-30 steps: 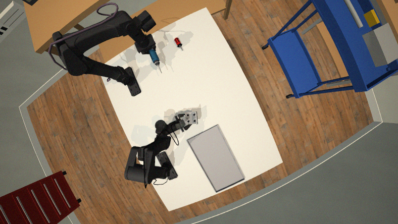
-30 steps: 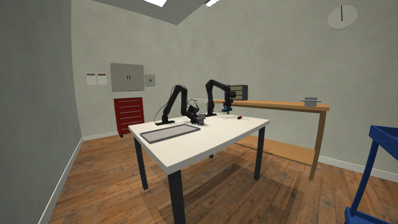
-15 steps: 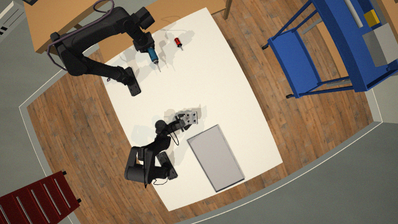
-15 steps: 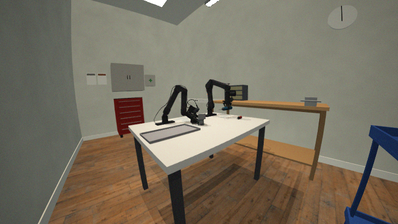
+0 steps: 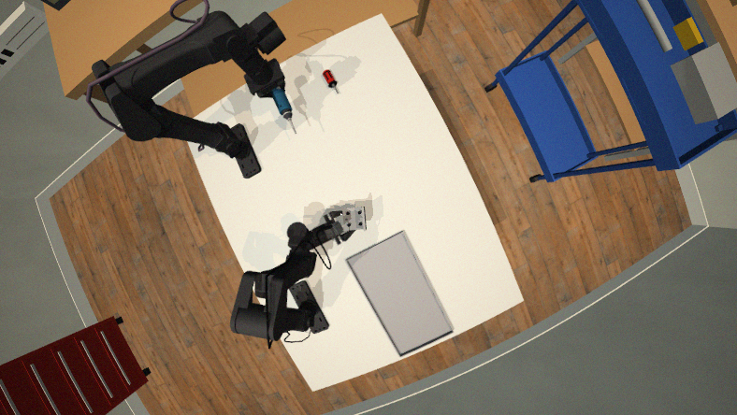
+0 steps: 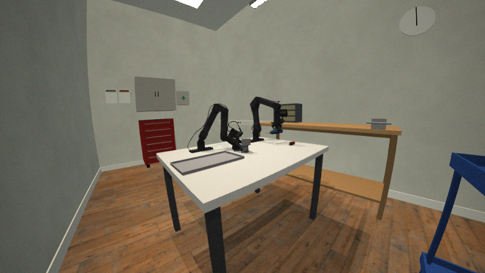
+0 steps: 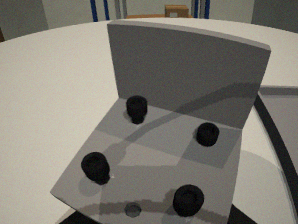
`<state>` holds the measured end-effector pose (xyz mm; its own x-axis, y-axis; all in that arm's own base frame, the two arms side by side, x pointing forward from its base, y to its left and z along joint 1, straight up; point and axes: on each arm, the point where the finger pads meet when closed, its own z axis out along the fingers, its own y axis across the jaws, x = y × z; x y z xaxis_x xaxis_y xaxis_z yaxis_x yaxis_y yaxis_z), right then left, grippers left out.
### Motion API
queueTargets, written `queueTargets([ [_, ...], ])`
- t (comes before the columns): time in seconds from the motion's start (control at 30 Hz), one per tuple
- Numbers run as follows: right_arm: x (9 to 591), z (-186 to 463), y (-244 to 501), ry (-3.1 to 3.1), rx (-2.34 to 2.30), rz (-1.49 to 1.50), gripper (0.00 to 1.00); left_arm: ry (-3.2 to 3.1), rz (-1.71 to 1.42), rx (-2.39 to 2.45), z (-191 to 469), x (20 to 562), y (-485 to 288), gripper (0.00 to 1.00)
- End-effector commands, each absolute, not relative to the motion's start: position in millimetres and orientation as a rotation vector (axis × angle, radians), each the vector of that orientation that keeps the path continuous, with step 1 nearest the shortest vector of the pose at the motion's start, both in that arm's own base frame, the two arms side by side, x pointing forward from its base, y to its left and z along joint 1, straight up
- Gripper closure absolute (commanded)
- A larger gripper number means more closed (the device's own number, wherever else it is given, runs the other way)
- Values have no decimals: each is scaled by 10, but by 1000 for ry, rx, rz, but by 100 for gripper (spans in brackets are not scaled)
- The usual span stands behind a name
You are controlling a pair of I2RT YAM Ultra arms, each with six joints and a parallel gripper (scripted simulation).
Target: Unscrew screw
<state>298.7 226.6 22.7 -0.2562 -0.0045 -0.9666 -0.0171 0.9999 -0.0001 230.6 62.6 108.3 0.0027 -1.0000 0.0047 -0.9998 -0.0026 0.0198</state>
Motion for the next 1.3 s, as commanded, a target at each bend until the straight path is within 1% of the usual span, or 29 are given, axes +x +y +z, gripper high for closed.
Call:
queueTargets([
  [0.0, 3004, 277, 2284, 1817, 0, 28, 41, -2251, 13, 2251, 1298, 2359, 673, 58],
  [1.23, 3004, 277, 2284, 1817, 0, 28, 41, -2262, 30, 2266, 1351, 2386, 685, 58],
  [1.27, 3004, 277, 2284, 1817, 0, 28, 41, -2322, 60, 2247, 1349, 2483, 649, 58],
])
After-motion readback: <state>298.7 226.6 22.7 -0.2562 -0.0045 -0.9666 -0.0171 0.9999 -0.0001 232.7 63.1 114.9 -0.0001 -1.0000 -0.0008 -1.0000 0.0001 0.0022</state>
